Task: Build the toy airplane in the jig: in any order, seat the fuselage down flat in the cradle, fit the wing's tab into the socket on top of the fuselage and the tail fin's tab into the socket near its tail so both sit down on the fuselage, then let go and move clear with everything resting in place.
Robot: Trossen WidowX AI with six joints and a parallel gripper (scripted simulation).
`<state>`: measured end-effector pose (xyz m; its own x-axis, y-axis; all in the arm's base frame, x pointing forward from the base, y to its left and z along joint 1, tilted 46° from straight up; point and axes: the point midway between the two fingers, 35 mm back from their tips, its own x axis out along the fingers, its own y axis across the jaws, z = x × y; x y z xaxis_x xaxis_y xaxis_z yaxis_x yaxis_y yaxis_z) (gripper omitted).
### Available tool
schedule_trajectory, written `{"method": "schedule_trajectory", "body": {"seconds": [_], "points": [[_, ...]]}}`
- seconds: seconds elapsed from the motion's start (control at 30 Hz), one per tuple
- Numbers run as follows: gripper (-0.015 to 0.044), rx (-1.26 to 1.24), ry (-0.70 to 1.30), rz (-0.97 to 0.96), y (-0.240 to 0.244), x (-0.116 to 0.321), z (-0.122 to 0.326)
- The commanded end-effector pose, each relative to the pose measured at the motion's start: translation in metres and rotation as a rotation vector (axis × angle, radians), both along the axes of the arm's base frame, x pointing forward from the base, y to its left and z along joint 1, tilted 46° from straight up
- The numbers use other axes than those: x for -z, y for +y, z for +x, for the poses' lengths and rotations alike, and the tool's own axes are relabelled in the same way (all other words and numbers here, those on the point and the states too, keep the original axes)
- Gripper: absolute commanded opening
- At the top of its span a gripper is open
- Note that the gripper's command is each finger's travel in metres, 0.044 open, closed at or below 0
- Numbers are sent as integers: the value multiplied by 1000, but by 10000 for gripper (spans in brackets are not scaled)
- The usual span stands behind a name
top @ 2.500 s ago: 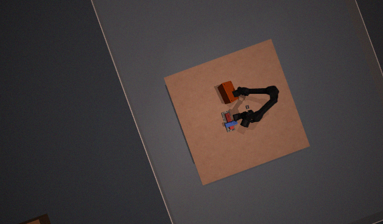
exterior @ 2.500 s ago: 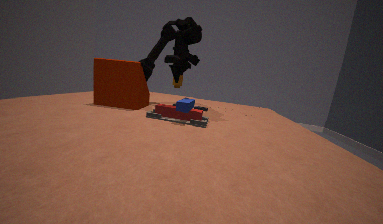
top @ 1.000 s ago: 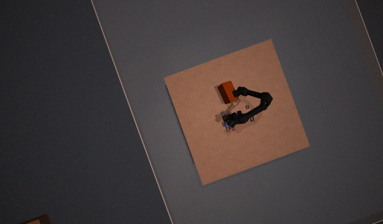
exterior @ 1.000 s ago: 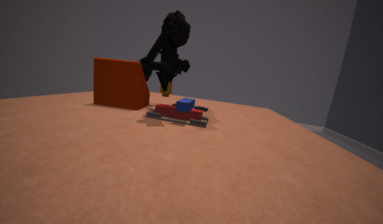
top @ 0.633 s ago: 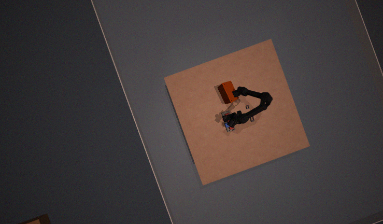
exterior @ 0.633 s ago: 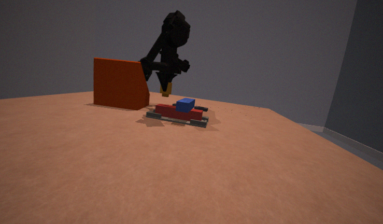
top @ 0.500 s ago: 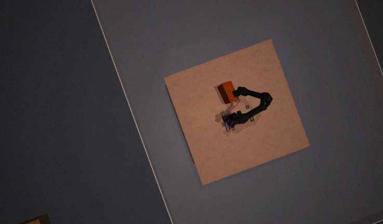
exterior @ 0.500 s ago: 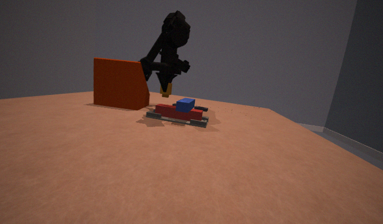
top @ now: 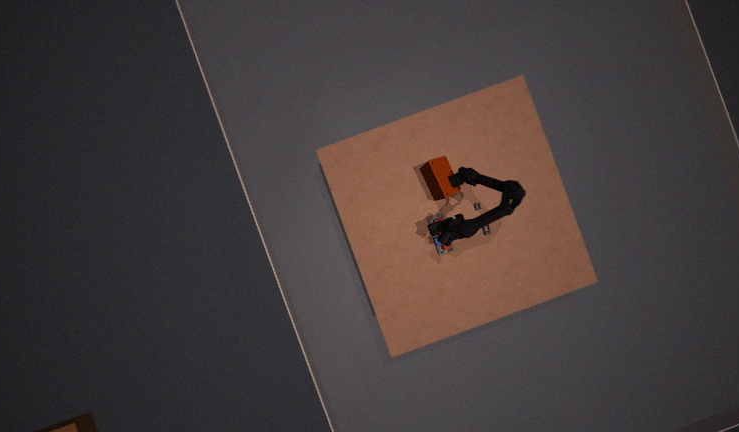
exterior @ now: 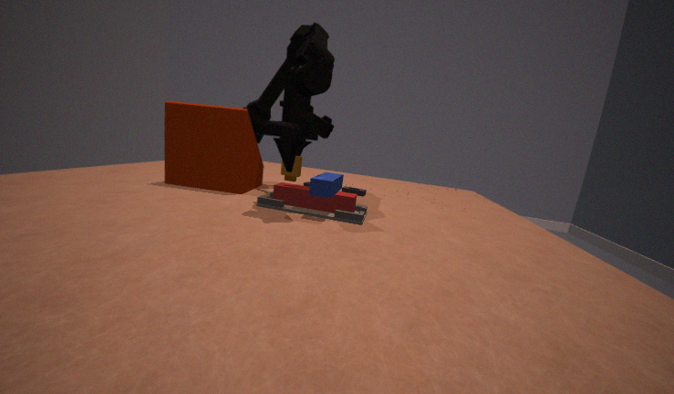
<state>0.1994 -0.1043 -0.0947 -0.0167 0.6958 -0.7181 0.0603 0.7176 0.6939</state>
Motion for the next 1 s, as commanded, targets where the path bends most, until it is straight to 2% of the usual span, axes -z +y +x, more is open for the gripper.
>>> {"method": "schedule_trajectory", "body": {"seconds": [0.0,0.6,0.77,0.83,0.93,0.97], "points": [[65,1,8,11,8,6,-2],[65,1,8,11,13,11,-2],[31,0,4,8,12,10,-2],[0,0,4,8,12,10,-2],[0,0,4,8,12,10,-2],[26,0,4,8,12,10,-2]]}}
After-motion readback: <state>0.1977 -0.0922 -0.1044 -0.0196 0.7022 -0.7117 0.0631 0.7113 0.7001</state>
